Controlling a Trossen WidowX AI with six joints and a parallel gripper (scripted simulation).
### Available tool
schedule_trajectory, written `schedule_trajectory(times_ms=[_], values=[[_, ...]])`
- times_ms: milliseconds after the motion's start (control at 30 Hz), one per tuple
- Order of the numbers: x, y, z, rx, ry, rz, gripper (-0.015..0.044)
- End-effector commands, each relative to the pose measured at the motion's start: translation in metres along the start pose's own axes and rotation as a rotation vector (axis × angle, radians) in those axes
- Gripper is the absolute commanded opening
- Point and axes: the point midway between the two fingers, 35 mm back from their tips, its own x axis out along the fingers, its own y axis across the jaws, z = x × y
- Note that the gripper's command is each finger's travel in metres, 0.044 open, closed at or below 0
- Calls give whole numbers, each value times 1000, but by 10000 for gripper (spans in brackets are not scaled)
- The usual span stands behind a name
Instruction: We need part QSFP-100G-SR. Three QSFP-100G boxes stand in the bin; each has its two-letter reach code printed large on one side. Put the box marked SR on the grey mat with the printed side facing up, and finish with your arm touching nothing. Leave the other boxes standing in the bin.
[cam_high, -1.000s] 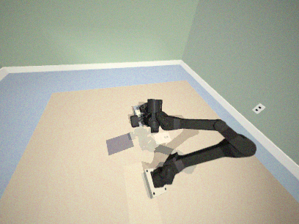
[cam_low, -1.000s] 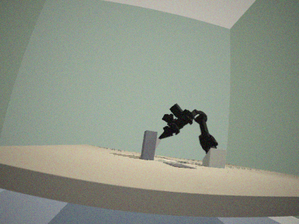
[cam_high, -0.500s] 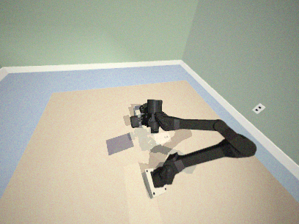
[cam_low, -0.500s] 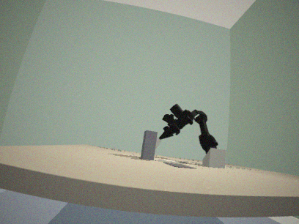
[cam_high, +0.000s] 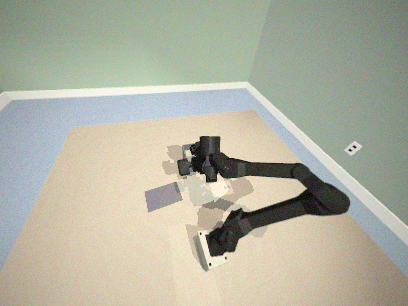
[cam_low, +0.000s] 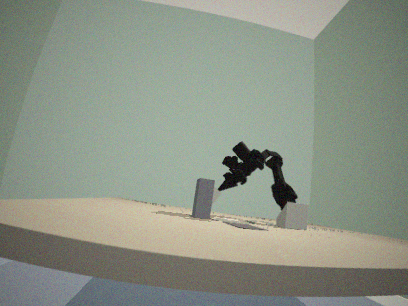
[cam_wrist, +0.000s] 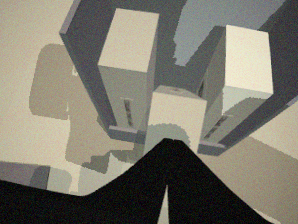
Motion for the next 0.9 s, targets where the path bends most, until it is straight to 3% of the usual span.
schedule_trajectory(times_ms=[0,867], values=[[-4,-2,5,8,-2,-5,0],[-17,0,-7,6,-3,0,0]])
